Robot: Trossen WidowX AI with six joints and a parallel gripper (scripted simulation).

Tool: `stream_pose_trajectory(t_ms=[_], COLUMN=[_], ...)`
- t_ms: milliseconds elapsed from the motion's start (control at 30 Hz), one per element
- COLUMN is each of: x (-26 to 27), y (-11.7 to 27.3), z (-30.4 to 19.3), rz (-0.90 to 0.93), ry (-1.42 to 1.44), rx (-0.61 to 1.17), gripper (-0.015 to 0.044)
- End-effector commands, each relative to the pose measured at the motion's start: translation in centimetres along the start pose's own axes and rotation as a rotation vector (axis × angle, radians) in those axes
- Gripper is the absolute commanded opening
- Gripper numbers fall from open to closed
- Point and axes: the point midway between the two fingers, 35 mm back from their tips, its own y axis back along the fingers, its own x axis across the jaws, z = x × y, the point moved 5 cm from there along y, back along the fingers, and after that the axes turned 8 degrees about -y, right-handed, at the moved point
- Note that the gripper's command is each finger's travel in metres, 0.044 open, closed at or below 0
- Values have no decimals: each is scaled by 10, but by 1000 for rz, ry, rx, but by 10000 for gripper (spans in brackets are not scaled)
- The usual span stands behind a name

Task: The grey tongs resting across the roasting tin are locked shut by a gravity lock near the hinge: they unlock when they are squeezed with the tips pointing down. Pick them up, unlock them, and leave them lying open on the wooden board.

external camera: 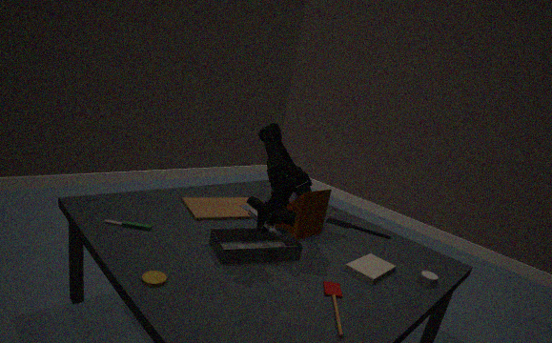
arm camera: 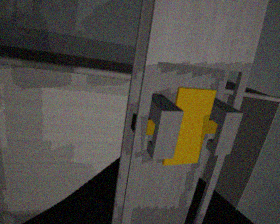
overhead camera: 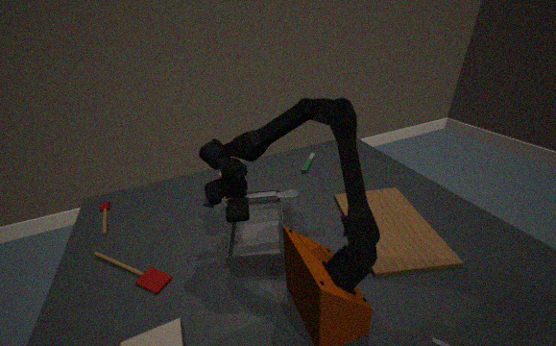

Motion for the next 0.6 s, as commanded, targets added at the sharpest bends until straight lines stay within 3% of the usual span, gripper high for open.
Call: stream_pose_trajectory(t_ms=[0,567], x=[-2,-9], y=[0,3], z=[4,-1], rz=[70,372], ry=[-4,-17], rx=[-3,59], gripper=[-150,-150])
